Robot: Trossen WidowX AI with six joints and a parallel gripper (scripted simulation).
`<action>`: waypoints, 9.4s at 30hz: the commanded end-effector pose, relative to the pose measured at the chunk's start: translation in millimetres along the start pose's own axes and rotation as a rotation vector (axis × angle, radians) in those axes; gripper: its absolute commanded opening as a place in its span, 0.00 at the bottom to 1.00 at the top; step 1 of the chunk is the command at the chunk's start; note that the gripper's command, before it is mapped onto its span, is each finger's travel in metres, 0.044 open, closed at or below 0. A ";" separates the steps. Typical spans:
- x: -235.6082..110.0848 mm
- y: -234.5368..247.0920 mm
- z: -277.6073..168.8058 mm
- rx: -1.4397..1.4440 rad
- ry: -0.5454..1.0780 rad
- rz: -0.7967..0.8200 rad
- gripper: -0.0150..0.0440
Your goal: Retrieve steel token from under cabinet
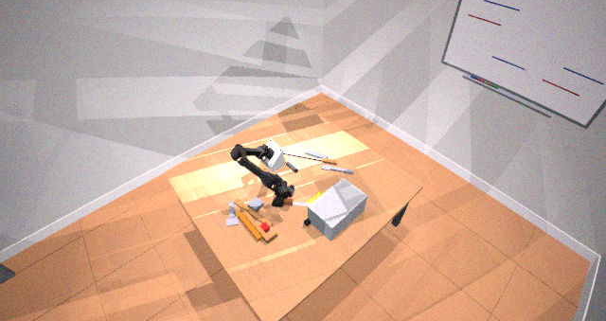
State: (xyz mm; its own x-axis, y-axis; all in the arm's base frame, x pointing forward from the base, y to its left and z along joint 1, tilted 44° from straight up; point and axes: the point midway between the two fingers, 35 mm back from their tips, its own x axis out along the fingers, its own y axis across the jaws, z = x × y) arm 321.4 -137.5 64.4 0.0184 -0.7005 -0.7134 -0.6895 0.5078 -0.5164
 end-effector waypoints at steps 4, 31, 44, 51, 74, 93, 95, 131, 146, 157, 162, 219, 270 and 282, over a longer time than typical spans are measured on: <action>0.0 -0.8 11.2 -0.001 -0.001 -0.001 0.25; -0.3 -0.7 47.2 -0.001 -0.003 0.000 0.25; -0.5 -0.9 64.5 -0.001 -0.003 0.000 0.25; -0.6 -0.6 73.9 0.000 -0.004 0.000 0.25; 0.8 20.7 76.0 -0.001 -0.004 0.001 0.25; 0.7 19.2 64.8 -0.001 -0.003 0.001 0.25; 0.7 18.9 62.1 -0.001 -0.003 0.001 0.25; 0.9 15.6 14.6 -0.003 -0.001 0.000 0.25; 1.1 13.9 -5.2 -0.003 0.000 0.000 0.25; 0.9 11.9 -17.8 -0.004 0.000 -0.001 0.25; -1.6 11.0 -14.4 -0.004 -0.001 -0.002 0.25; -21.8 69.7 14.6 -0.006 -0.002 0.004 0.25; -22.3 133.8 54.7 -0.006 -0.005 0.007 0.25; -22.5 148.2 63.7 -0.006 -0.005 0.008 0.25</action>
State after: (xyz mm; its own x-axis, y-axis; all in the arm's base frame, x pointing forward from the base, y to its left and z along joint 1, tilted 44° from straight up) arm 264.8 -20.5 -22.6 0.0103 -0.7007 -0.7134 -0.6939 0.5087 -0.5097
